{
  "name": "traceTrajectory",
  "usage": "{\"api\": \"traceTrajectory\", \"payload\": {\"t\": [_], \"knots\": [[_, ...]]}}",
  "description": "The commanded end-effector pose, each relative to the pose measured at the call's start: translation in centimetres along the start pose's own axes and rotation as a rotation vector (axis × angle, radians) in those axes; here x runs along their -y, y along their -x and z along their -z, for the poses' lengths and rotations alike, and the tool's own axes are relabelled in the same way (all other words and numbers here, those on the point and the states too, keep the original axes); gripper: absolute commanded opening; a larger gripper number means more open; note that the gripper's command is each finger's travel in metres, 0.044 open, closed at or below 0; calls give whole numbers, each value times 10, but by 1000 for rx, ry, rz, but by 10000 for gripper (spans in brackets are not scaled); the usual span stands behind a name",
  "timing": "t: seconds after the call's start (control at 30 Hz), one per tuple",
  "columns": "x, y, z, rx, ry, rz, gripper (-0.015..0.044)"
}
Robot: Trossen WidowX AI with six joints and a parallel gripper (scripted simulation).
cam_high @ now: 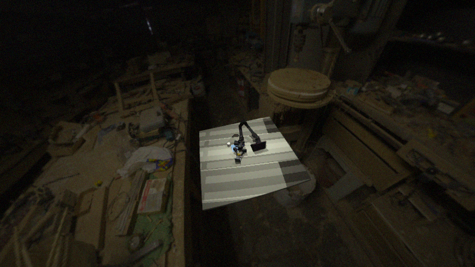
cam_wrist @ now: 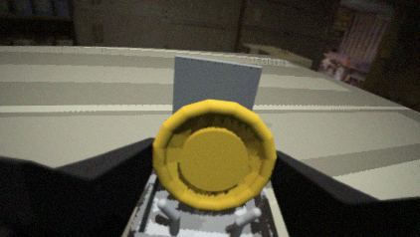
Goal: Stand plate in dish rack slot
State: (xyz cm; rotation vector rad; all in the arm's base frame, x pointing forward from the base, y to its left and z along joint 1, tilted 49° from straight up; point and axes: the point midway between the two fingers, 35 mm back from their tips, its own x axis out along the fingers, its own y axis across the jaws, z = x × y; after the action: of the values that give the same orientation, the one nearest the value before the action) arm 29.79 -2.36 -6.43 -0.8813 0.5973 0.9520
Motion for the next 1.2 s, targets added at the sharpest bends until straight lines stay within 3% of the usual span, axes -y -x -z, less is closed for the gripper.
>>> {"api": "traceTrajectory", "payload": {"t": [0.0, 0.27, 0.77, 1.0, 1.17], "knots": [[1, 0, -1, 0, 1, 1, 0], [1, 0, -1, 0, 1, 1, 0], [0, 0, -1, 1, 4, 0, 394], [2, 1, -9, -1, 3, -3, 400], [9, 10, -73, -4, -8, -14, 400]]}}
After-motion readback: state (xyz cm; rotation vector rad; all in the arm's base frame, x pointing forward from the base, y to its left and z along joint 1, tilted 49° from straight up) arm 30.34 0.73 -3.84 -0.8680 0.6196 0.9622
